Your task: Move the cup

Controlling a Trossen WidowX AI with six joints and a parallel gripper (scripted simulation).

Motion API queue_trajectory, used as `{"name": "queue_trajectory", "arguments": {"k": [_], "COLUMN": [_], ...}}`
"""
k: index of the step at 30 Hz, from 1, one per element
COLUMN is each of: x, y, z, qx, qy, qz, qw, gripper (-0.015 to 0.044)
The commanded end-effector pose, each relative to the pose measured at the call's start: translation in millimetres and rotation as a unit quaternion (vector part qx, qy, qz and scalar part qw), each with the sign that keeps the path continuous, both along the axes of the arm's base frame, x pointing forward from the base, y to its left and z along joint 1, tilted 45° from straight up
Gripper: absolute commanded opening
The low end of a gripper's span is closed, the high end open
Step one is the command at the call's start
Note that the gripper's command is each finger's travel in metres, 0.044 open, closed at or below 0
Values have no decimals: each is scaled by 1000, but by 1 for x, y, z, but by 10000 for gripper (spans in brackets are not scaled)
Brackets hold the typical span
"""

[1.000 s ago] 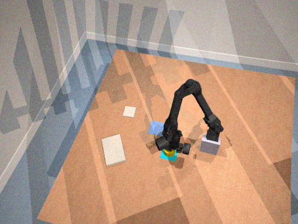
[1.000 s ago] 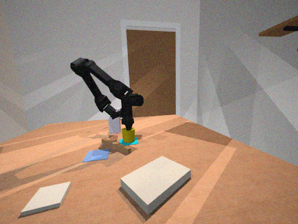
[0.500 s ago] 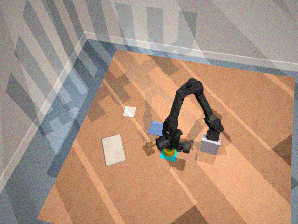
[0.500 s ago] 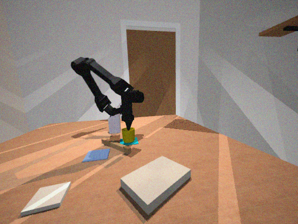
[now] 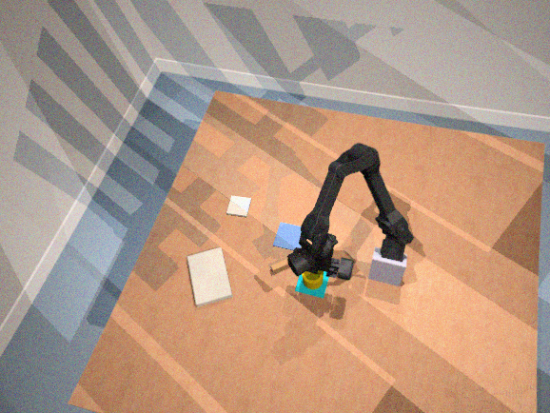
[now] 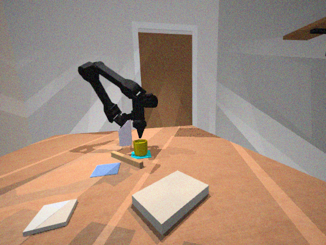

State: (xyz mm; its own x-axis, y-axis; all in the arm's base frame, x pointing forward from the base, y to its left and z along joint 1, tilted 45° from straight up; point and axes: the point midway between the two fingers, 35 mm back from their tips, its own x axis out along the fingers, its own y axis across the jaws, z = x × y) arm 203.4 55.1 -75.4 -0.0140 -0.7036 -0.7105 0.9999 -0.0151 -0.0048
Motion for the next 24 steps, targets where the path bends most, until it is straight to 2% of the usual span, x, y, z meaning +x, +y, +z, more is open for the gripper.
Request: {"name": "queue_trajectory", "arguments": {"k": [1, 4, 15, 24], "x": [1, -1, -1, 0], "y": [6, 7, 7, 34], "z": [5, 7, 7, 34], "qx": [4, 4, 0, 4], "qy": [-5, -5, 0, -3], "qz": [-3, -3, 0, -2], "qw": [1000, 1000, 1000, 1000], "gripper": [147, 147, 435, 440]}}
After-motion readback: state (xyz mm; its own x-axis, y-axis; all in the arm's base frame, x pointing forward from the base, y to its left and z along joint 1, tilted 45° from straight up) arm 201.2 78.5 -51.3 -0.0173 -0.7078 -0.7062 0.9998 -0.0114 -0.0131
